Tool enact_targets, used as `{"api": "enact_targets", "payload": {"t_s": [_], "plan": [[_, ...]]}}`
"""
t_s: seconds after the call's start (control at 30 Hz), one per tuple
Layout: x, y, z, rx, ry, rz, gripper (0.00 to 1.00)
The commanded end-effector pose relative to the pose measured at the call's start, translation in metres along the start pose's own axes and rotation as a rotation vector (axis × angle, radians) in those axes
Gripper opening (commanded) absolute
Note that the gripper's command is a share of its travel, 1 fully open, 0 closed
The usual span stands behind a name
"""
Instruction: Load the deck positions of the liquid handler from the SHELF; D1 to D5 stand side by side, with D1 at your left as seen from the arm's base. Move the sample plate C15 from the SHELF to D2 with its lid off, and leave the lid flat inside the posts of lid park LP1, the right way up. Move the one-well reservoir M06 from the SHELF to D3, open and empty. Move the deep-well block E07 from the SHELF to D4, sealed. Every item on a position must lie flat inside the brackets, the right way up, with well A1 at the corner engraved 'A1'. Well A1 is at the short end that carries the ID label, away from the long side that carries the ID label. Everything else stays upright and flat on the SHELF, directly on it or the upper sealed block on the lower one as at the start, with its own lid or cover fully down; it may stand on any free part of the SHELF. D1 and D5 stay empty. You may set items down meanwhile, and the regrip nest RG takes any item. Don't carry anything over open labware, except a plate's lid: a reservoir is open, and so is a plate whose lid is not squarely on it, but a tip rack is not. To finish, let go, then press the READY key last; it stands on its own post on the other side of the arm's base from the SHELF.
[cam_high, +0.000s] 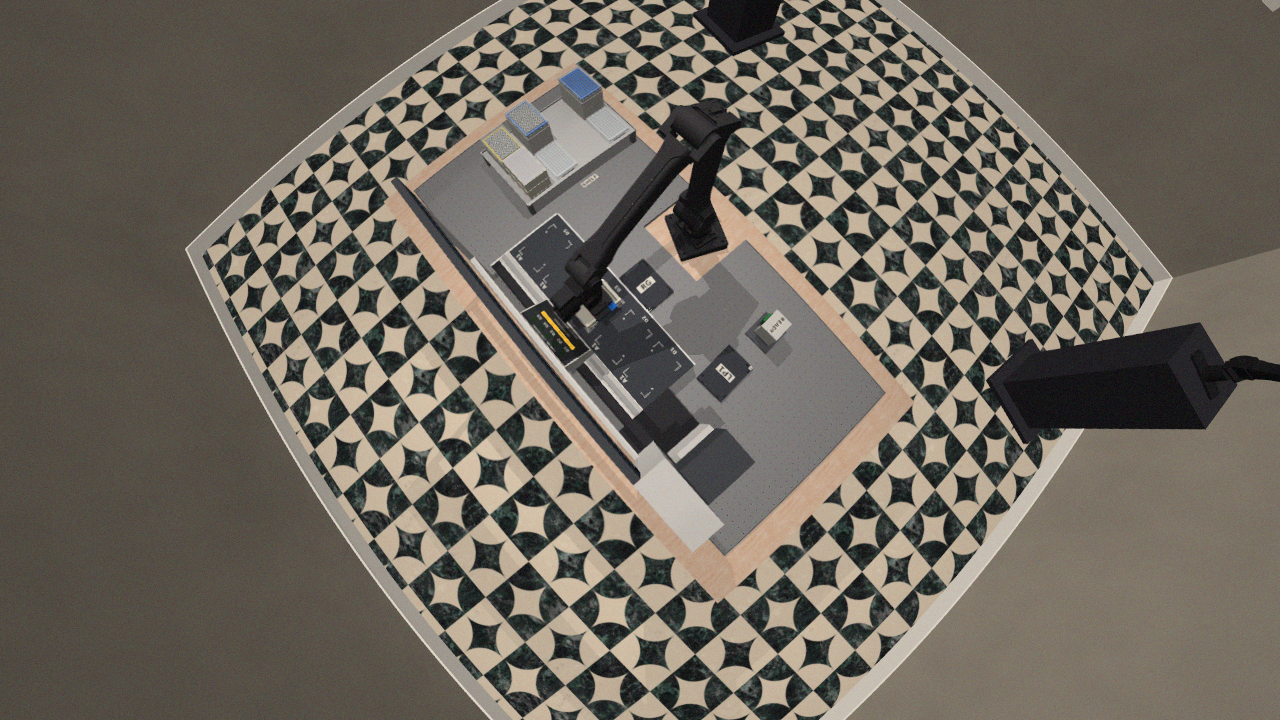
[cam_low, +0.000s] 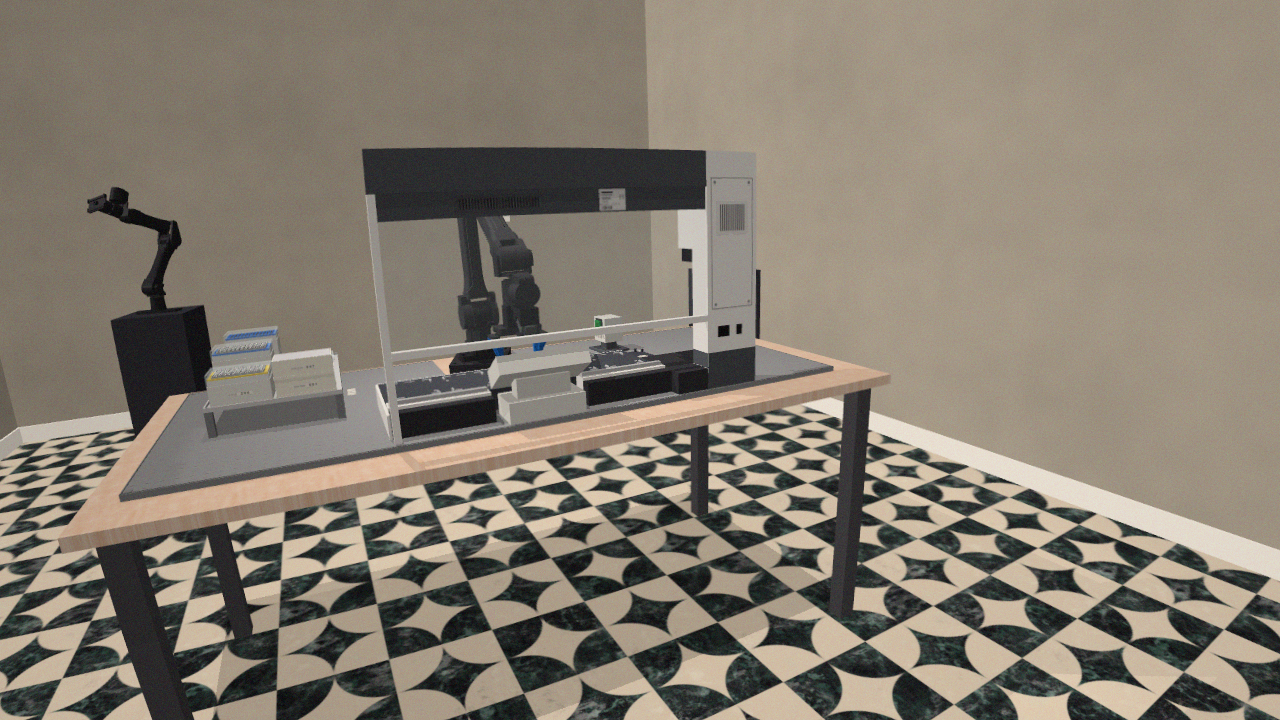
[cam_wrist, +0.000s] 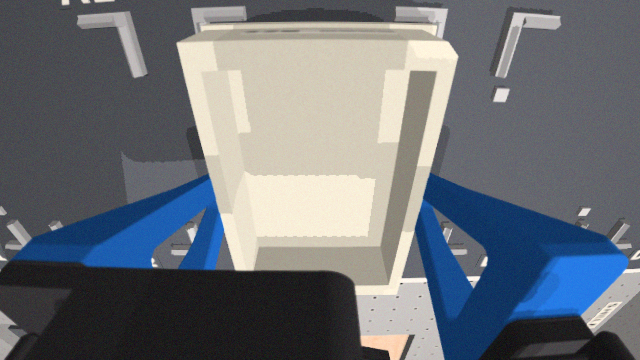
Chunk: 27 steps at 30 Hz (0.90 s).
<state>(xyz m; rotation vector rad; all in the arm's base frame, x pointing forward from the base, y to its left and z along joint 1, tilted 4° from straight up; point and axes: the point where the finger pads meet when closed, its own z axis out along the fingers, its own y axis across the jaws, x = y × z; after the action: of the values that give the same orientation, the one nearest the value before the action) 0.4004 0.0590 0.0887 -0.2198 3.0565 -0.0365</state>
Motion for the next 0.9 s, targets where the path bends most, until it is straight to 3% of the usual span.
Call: {"api": "enact_targets", "payload": {"t_s": [0.0, 0.87], "plan": [[-0.0052, -0.006, 0.0025, 0.0, -0.007, 0.008, 0.0], [-0.0109, -0.0063, 0.0027, 0.0, -0.019, 0.007, 0.0]]}}
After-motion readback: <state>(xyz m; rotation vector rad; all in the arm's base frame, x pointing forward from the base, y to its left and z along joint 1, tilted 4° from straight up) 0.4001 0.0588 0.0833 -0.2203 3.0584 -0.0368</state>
